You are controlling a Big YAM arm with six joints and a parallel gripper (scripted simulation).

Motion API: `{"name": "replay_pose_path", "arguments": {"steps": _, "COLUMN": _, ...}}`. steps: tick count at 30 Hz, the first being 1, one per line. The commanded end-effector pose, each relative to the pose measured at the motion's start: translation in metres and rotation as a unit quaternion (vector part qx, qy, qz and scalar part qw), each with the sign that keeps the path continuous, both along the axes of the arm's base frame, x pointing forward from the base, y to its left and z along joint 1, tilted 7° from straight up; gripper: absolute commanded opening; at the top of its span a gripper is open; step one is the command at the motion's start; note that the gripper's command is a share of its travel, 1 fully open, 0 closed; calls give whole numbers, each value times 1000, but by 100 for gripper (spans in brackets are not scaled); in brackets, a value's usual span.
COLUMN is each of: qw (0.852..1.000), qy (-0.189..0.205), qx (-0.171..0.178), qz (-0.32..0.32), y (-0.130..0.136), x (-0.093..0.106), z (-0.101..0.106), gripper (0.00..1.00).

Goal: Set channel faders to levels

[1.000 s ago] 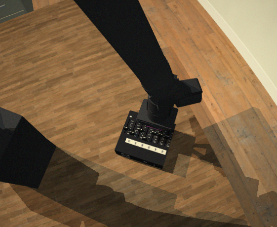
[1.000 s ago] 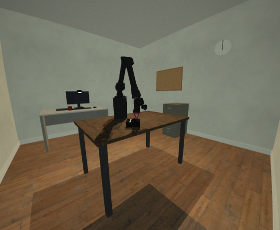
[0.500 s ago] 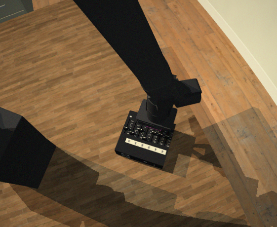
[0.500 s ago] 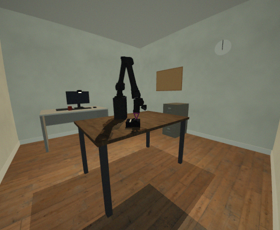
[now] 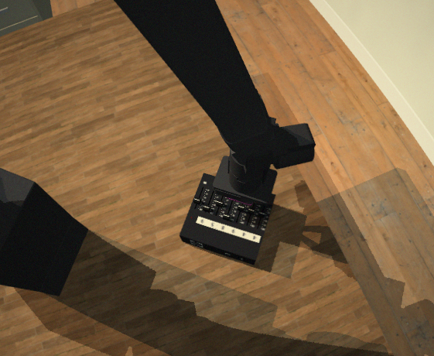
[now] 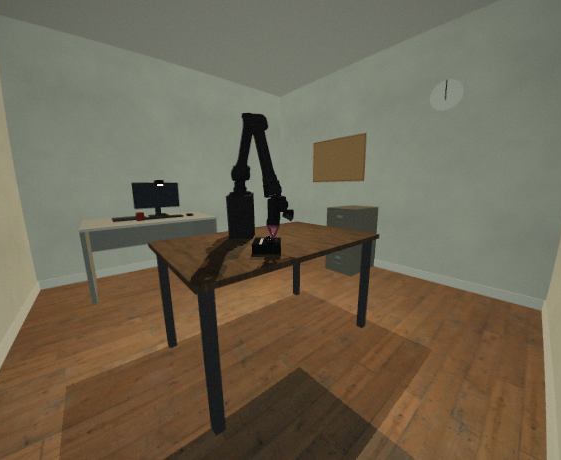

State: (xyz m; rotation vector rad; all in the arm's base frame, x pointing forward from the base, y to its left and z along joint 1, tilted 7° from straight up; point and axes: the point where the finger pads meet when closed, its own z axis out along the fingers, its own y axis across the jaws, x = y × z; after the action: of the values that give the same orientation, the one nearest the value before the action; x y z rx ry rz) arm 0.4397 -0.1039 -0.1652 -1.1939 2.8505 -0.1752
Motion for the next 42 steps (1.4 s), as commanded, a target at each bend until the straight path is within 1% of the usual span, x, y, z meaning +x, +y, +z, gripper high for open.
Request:
{"name": "replay_pose_path", "arguments": {"steps": 1, "qw": 1000, "qy": -24, "qx": -3, "qz": 4, "y": -6, "x": 16, "z": 13, "gripper": 0}}
{"name": "replay_pose_path", "arguments": {"steps": 30, "qw": 1000, "qy": -24, "qx": -3, "qz": 4, "y": -6, "x": 16, "z": 13, "gripper": 0}}
{"name": "replay_pose_path", "arguments": {"steps": 37, "qw": 1000, "qy": -23, "qx": -3, "qz": 4, "y": -7, "x": 22, "z": 13, "gripper": 0}}
{"name": "replay_pose_path", "arguments": {"steps": 42, "qw": 1000, "qy": -17, "qx": -2, "qz": 4, "y": -7, "x": 17, "z": 10, "gripper": 0}}
